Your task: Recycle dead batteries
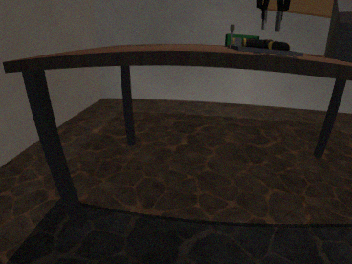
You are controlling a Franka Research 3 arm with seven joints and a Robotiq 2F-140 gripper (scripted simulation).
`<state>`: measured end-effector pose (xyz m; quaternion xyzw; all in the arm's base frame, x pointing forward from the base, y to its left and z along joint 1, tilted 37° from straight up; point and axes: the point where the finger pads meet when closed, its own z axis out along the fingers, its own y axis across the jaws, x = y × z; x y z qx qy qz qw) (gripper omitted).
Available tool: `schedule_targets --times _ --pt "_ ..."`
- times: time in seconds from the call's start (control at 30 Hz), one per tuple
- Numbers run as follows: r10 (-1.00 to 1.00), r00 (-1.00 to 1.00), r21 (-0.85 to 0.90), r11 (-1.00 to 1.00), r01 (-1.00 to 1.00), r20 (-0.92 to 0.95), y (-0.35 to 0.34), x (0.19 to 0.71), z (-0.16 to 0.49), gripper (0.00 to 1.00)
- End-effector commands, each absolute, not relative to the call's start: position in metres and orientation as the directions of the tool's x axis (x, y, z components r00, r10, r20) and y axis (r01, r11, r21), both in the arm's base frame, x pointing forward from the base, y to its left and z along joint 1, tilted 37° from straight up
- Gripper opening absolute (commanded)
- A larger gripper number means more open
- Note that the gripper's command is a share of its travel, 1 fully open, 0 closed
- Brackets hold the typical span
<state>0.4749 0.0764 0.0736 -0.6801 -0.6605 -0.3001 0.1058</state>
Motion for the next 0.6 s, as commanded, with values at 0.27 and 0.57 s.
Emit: schedule_targets --times 0.27,0.57 --pt "0.827 -0.025 0.228 -0.125 0.966 0.561 0.066 0.466 0.090 0.29" --pt "0.827 -0.025 0.228 -0.125 0.966 0.561 0.052 0.458 0.116 0.29"
